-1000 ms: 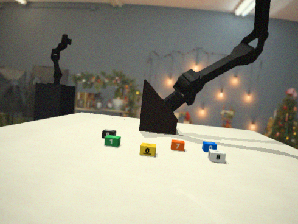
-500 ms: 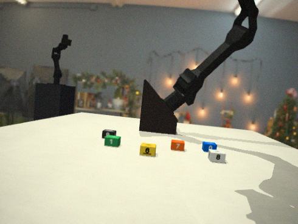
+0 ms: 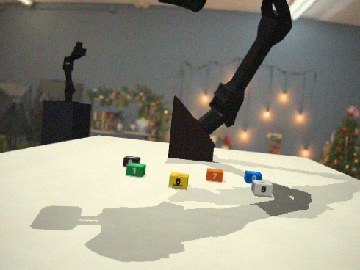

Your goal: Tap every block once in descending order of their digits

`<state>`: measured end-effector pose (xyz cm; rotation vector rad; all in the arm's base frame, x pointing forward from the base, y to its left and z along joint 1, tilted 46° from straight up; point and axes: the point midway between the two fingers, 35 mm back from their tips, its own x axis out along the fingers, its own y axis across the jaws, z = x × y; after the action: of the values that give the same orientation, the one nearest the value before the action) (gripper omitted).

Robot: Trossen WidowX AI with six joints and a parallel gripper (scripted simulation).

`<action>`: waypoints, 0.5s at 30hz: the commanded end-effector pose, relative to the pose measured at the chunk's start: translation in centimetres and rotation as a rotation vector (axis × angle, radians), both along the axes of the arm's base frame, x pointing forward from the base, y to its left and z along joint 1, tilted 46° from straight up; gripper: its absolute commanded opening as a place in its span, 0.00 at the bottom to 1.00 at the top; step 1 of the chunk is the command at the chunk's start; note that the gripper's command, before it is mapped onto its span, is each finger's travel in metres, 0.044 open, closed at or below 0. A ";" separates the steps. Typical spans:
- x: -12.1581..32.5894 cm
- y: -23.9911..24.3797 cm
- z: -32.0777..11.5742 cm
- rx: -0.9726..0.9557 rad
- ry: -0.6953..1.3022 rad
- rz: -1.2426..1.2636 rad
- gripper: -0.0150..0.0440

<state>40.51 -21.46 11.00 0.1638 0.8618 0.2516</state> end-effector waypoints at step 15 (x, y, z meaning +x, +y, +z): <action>-15.0 9.0 -17.4 0.398 0.709 0.362 0.93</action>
<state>26.74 -13.21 -6.14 0.4676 1.5066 0.6793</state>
